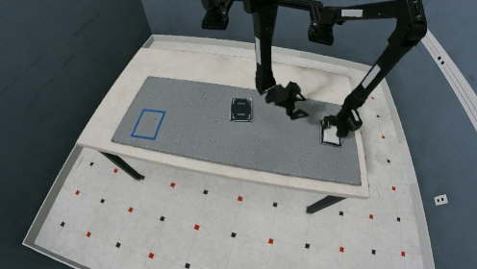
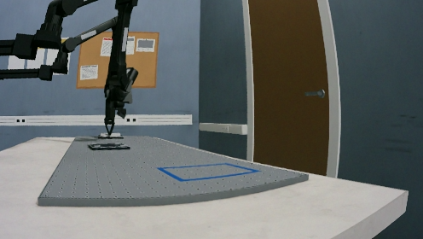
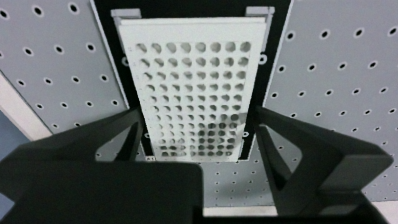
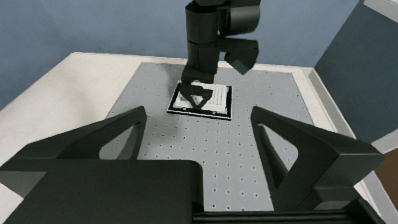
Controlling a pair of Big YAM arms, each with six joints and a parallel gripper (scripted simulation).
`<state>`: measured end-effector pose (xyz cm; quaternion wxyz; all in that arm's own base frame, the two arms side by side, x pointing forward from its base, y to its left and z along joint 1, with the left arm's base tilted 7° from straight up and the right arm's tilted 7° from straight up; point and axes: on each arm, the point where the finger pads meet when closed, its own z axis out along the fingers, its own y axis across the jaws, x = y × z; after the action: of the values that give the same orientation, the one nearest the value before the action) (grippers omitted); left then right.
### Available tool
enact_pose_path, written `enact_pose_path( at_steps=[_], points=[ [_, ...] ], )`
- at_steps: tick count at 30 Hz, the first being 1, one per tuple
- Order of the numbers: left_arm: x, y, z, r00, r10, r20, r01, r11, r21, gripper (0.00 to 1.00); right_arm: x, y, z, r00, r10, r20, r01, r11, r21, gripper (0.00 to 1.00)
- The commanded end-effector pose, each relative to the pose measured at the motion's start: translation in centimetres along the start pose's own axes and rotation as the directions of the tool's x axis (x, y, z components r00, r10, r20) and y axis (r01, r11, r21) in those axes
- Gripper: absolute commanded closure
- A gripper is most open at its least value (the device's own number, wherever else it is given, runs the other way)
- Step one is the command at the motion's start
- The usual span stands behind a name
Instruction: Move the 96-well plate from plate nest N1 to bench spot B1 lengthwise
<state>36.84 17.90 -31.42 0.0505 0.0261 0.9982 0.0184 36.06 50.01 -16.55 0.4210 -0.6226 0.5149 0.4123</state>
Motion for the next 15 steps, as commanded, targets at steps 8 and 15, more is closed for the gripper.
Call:
enact_pose_path(
  at_steps=[8, 15],
  points=[
    [0.1, 0.1, 0.7, 1.000, -0.016, 0.005, 0.016, 1.000, -0.002, 0.19, -0.8, -1.0, 0.0, 0.999, -0.033, 0.012, 0.032, 0.999, 0.016, 0.00],
    [-1.0, 0.6, -2.3, 1.000, -0.015, 0.023, 0.016, 1.000, -0.012, 0.53, -0.8, -1.0, 0.0, 0.999, -0.032, 0.012, 0.032, 0.999, 0.016, 0.00]
  ],
)
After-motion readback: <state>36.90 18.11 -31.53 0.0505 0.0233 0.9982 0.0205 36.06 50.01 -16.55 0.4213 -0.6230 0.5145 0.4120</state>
